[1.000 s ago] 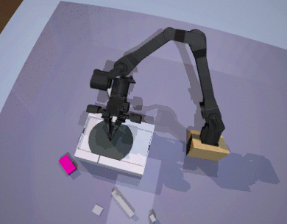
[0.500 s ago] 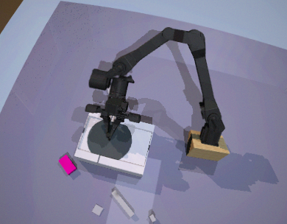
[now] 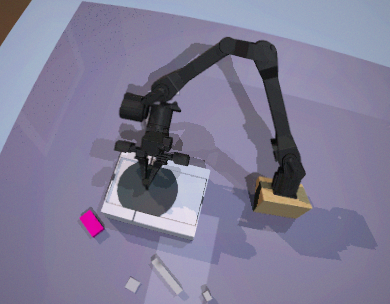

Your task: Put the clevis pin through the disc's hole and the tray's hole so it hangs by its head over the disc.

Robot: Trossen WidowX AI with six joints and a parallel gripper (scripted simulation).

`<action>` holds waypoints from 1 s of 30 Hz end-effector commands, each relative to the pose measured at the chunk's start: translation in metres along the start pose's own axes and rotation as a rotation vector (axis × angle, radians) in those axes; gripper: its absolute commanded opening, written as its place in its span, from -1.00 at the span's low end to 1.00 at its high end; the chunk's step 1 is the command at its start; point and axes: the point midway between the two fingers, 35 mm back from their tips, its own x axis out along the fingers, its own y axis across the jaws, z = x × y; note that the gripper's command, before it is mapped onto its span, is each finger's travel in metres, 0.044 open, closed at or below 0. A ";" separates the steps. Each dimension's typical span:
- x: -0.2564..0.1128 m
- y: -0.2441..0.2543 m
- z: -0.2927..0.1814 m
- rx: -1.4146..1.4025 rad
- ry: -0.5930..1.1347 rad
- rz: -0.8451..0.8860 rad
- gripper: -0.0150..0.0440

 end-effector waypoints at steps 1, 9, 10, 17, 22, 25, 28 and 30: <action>-0.001 -0.002 -0.001 -0.004 0.003 -0.004 -0.49; -0.002 -0.005 -0.001 -0.004 0.004 -0.004 -0.49; -0.002 -0.005 -0.001 -0.004 0.004 -0.004 -0.49; -0.003 -0.007 -0.002 -0.004 0.004 -0.004 -0.49; -0.004 -0.008 -0.002 -0.004 0.004 -0.004 -0.49; -0.004 -0.009 -0.002 -0.004 0.004 -0.004 -0.49; -0.005 -0.010 -0.002 -0.004 0.004 -0.004 -0.49; -0.005 -0.010 -0.002 -0.004 0.004 -0.004 -0.49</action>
